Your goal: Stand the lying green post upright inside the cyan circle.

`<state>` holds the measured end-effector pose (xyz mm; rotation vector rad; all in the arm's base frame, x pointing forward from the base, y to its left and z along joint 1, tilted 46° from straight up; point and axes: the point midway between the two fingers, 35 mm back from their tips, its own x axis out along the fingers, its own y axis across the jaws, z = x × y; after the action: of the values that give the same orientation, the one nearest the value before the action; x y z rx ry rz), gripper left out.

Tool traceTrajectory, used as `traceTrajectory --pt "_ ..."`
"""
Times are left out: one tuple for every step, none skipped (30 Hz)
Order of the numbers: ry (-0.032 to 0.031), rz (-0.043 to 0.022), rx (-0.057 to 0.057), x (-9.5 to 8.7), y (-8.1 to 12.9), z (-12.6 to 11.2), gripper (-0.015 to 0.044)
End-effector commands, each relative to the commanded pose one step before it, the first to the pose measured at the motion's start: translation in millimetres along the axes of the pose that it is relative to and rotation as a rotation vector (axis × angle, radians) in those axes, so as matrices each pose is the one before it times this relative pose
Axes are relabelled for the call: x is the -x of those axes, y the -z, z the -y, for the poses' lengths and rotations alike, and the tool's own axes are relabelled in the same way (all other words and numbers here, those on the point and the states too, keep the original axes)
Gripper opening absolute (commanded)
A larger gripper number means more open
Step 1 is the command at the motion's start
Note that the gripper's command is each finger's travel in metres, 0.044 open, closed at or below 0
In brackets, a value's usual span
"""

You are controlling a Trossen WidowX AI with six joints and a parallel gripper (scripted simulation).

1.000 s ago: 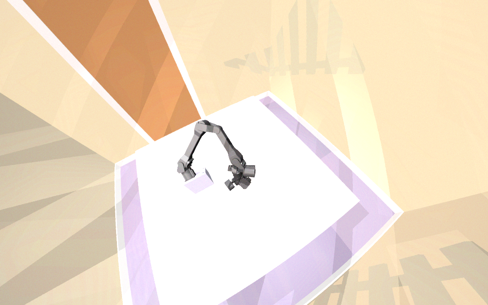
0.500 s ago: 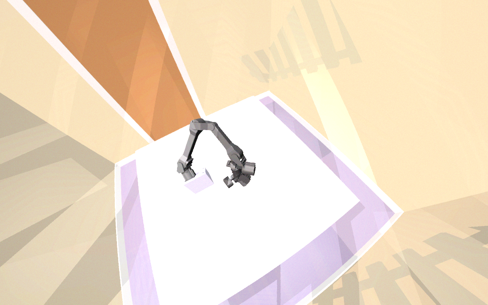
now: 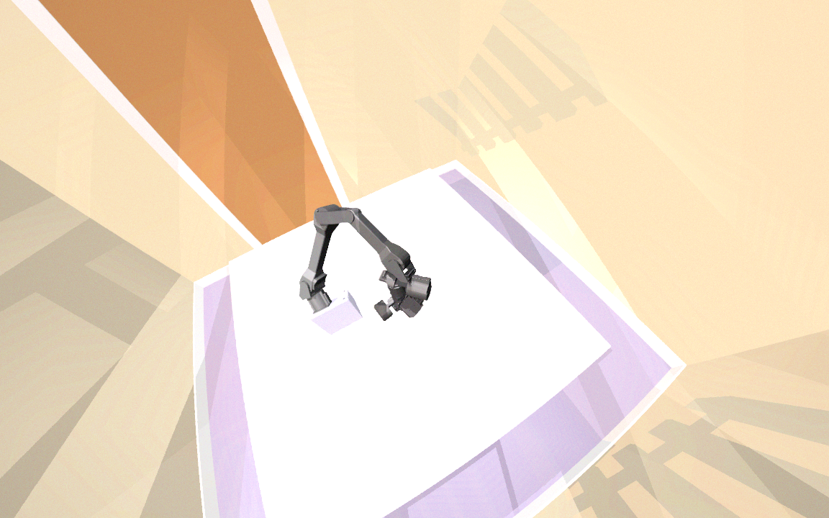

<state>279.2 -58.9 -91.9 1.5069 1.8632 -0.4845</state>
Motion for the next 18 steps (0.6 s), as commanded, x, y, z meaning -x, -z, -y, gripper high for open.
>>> traceTrajectory --pt "-0.00104 0.00969 0.0182 5.95 1.61 -2.56 0.0023" --pt "0.00043 0.00112 0.0048 0.34 0.91 -1.05 0.0023" --pt "0.00056 0.00143 0.0062 0.43 1.17 -1.36 0.0023" --pt "0.00067 0.00172 0.0076 0.52 1.43 -1.65 0.0023" --pt "0.00073 0.00186 0.0083 0.56 1.58 -1.82 0.0023" --pt "0.00072 0.00185 0.0084 0.56 1.59 -1.84 0.0023" --pt "0.00072 0.00183 0.0084 0.56 1.60 -1.84 0.0023" --pt "0.00071 0.00180 0.0084 0.55 1.60 -1.85 0.0023" --pt "0.00070 0.00178 0.0084 0.55 1.60 -1.85 0.0023" --pt "0.00069 0.00175 0.0084 0.54 1.61 -1.85 0.0023" --pt "0.00068 0.00173 0.0084 0.54 1.61 -1.86 0.0023" --pt "0.00067 0.00170 0.0085 0.53 1.62 -1.86 0.0023" --pt "0.00066 0.00168 0.0085 0.53 1.62 -1.87 0.0023" --pt "0.00066 0.00165 0.0085 0.52 1.62 -1.87 0.0023" --pt "0.00065 0.00163 0.0085 0.52 1.63 -1.88 0.0023" --pt "0.00064 0.00160 0.0085 0.52 1.63 -1.88 0.0023" --pt "0.00063 0.00158 0.0085 0.51 1.63 -1.89 0.0023" --pt "0.00062 0.00155 0.0085 0.51 1.64 -1.89 0.0023"
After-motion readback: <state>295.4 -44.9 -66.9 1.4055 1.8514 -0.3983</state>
